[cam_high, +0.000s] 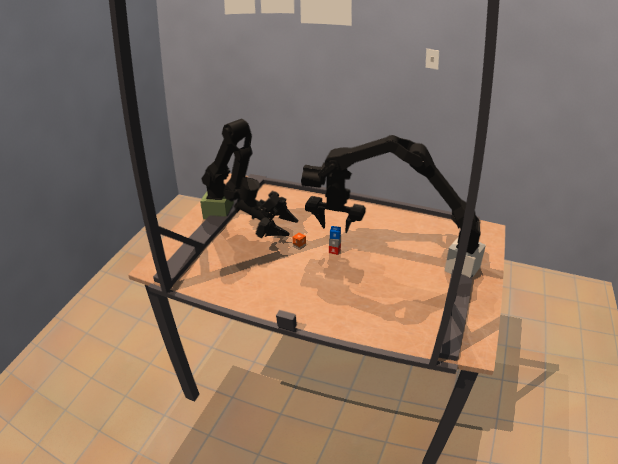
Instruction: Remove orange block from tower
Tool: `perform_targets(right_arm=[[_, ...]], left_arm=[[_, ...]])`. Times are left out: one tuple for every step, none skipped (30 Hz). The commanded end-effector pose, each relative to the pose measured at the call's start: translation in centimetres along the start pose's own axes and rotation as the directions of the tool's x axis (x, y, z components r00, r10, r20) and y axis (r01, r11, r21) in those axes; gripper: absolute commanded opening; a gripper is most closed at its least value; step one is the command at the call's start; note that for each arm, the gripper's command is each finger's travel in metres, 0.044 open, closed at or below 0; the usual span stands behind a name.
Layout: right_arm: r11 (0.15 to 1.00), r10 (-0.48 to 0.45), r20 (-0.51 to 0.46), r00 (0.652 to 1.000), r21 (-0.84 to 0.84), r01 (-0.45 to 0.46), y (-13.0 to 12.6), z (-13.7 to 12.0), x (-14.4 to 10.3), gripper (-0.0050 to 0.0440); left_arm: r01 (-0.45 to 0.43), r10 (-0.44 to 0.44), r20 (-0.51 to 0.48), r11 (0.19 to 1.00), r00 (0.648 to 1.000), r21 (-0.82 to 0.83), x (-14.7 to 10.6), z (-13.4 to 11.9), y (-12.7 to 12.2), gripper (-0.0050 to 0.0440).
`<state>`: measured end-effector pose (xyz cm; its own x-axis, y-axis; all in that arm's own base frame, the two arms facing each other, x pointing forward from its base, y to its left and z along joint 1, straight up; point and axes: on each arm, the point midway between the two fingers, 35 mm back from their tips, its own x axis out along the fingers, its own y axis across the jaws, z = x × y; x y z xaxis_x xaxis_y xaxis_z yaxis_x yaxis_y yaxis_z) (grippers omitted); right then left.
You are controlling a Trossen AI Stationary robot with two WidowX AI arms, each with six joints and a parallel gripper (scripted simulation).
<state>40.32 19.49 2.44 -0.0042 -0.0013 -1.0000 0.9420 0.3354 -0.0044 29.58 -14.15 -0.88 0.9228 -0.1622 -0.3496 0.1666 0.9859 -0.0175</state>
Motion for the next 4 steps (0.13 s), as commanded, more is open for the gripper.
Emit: perform_targets(right_arm=[[0.999, 0.033, -0.003, 0.999, -0.001, -0.033, 0.51, -0.04, -1.27, 0.04], [0.999, 0.033, -0.003, 0.999, -0.001, -0.033, 0.51, -0.04, -1.27, 0.04], [0.999, 0.033, -0.003, 0.999, -0.001, -0.033, 0.51, -0.04, -1.27, 0.04], [0.999, 0.033, -0.003, 0.999, -0.001, -0.033, 0.51, -0.04, -1.27, 0.04]], left_arm=[[0.003, -0.003, 0.014, 1.0, 1.0, -0.007, -0.11, 0.49, -0.11, 0.04], [0.003, -0.003, 0.014, 1.0, 1.0, -0.007, -0.11, 0.49, -0.11, 0.04], [0.003, -0.003, 0.014, 1.0, 1.0, -0.007, -0.11, 0.49, -0.11, 0.04], [0.003, -0.003, 0.014, 1.0, 1.0, -0.007, -0.11, 0.49, -0.11, 0.04]])
